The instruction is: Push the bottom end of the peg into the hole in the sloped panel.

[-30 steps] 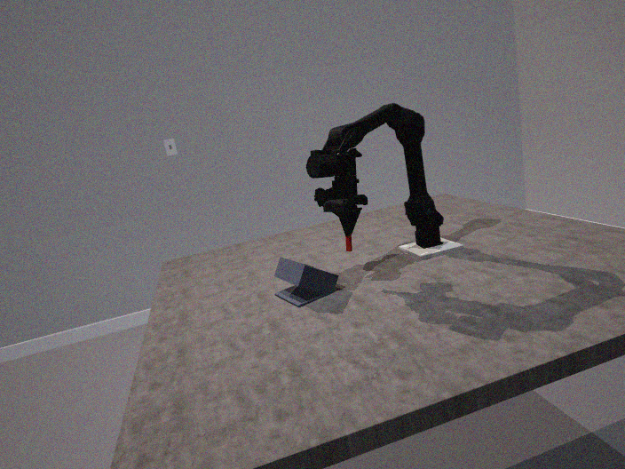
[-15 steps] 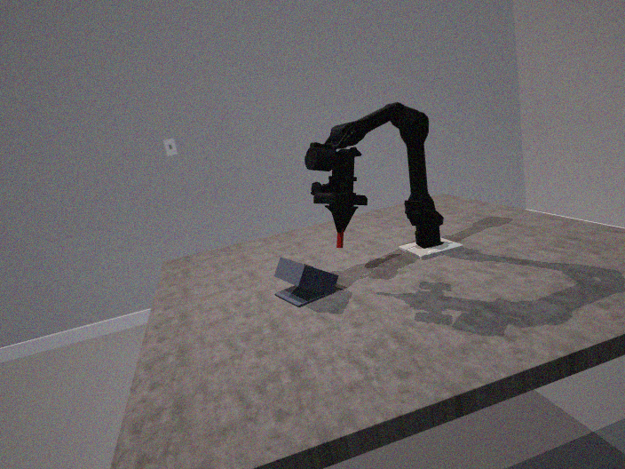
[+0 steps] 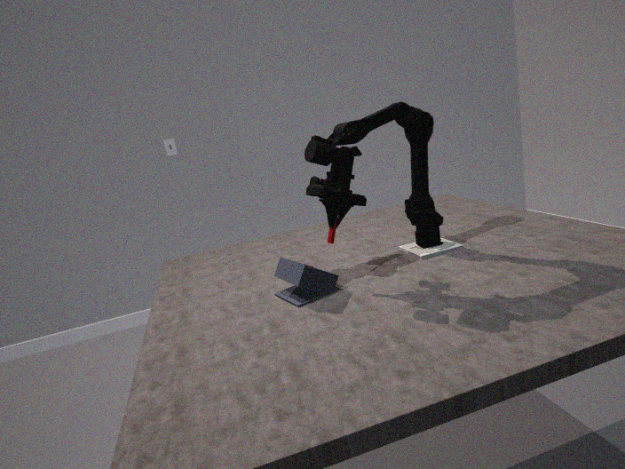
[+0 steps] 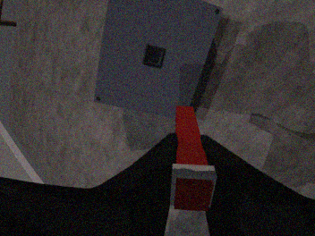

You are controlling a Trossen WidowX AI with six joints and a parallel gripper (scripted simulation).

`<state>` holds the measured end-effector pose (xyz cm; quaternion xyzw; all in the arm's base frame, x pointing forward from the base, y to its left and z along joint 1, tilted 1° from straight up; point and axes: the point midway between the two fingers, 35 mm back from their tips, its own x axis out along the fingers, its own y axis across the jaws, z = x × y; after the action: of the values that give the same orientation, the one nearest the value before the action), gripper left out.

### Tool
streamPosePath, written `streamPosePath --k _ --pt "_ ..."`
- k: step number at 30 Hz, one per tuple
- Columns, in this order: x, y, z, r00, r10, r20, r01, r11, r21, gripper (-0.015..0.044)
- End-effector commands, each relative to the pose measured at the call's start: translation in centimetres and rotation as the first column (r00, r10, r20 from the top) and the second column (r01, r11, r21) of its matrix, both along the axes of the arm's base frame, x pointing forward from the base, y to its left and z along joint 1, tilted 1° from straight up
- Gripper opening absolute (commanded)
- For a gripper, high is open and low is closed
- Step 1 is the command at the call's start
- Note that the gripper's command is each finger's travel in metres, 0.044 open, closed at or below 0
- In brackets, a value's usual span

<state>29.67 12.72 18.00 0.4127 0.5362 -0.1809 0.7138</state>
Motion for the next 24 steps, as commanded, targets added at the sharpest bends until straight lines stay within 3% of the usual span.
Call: streamPosePath --k 1,24 --pt "0.3 -0.4 0.3 0.999 -0.047 0.018 0.046 0.998 0.033 0.0000" --pt "2.7 -0.7 -0.9 0.983 -0.170 0.075 0.160 0.980 0.120 0.0000"
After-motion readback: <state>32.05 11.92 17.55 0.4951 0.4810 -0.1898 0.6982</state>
